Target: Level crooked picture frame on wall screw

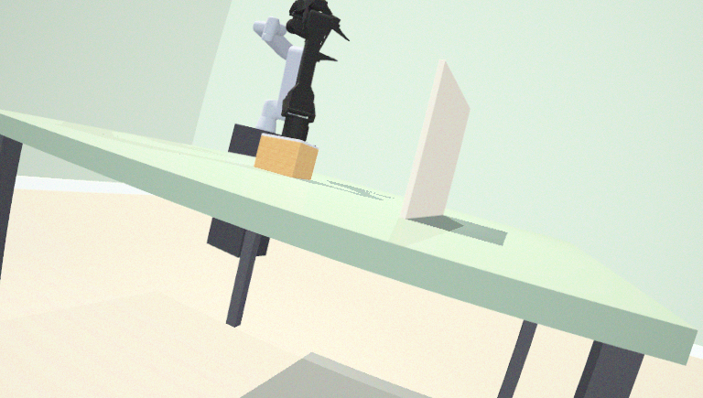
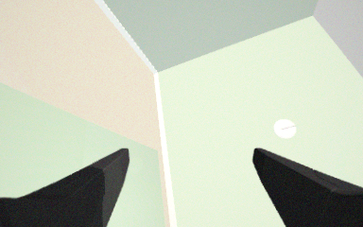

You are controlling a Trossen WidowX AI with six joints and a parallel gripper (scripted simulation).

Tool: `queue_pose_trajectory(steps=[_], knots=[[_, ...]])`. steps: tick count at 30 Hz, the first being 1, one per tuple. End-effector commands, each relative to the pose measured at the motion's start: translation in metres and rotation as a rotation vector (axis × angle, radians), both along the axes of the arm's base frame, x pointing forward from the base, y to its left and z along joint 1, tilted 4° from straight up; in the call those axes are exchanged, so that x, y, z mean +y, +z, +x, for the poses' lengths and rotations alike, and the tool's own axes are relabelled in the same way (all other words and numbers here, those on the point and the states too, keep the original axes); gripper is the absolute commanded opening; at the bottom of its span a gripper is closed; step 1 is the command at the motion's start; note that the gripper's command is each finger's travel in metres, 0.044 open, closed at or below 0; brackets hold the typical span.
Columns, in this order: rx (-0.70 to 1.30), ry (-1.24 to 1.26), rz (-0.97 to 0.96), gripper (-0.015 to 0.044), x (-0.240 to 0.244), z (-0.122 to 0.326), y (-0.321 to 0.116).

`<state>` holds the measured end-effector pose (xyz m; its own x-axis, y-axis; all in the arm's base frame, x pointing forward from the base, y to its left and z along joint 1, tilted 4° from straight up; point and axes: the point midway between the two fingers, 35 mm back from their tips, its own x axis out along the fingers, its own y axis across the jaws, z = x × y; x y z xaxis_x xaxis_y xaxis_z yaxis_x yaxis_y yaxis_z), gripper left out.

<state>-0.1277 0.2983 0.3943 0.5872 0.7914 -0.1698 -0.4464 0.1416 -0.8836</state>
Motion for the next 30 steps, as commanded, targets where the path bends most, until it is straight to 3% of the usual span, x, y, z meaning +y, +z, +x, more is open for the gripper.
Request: queue_pose_trajectory(steps=[1,6,10,18,30], knots=[[0.008,-0.007,0.000,0.0374,0.001,0.003,-0.001],[0.229,-0.191,0.014,0.0260,0.010,0.069,-0.023],[0.429,-0.358,0.064,0.0260,0.007,0.126,-0.042],[0.836,-0.573,0.267,0.0260,-0.012,0.194,-0.067],[1.314,-0.921,0.757,0.0260,-0.079,0.295,-0.116]])
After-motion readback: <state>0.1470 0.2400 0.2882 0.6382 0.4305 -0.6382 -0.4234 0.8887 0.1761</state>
